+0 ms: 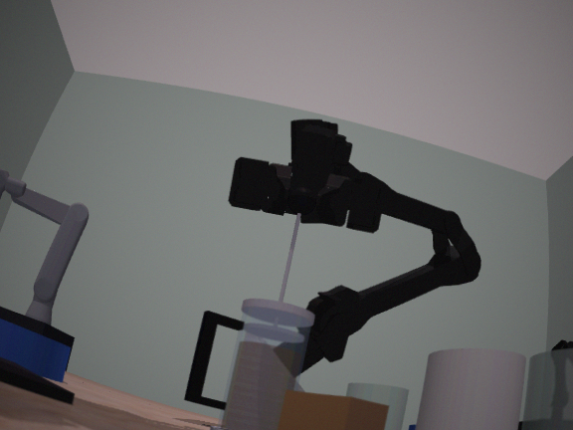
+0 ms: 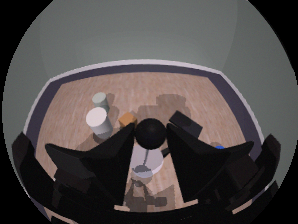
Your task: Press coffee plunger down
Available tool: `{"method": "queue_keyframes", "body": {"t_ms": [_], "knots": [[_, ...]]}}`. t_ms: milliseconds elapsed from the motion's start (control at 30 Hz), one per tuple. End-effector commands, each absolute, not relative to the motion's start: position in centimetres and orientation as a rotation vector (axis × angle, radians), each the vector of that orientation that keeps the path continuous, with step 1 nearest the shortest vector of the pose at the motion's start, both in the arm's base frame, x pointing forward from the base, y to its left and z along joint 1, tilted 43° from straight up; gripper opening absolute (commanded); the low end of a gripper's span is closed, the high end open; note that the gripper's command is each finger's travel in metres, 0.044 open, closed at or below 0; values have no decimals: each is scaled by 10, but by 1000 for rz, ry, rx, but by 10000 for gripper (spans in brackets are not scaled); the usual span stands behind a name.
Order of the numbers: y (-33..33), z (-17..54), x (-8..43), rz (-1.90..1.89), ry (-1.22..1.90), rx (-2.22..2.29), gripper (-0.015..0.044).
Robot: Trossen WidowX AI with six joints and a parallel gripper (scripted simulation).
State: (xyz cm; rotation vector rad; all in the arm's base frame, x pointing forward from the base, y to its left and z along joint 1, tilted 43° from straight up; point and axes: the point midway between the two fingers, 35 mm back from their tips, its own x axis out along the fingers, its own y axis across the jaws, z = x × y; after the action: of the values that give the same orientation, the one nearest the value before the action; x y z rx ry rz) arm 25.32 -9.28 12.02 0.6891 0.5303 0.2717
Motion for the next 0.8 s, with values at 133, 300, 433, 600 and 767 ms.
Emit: {"method": "queue_keyframes", "body": {"t_ms": [133, 300, 433, 600, 767], "knots": [[-84, 104, 254, 269, 551, 691, 124], [-79, 97, 255, 268, 554, 690, 124], [-76, 92, 255, 268, 555, 689, 124], [-71, 85, 256, 267, 557, 688, 124], [-67, 78, 257, 267, 557, 688, 124]]}}
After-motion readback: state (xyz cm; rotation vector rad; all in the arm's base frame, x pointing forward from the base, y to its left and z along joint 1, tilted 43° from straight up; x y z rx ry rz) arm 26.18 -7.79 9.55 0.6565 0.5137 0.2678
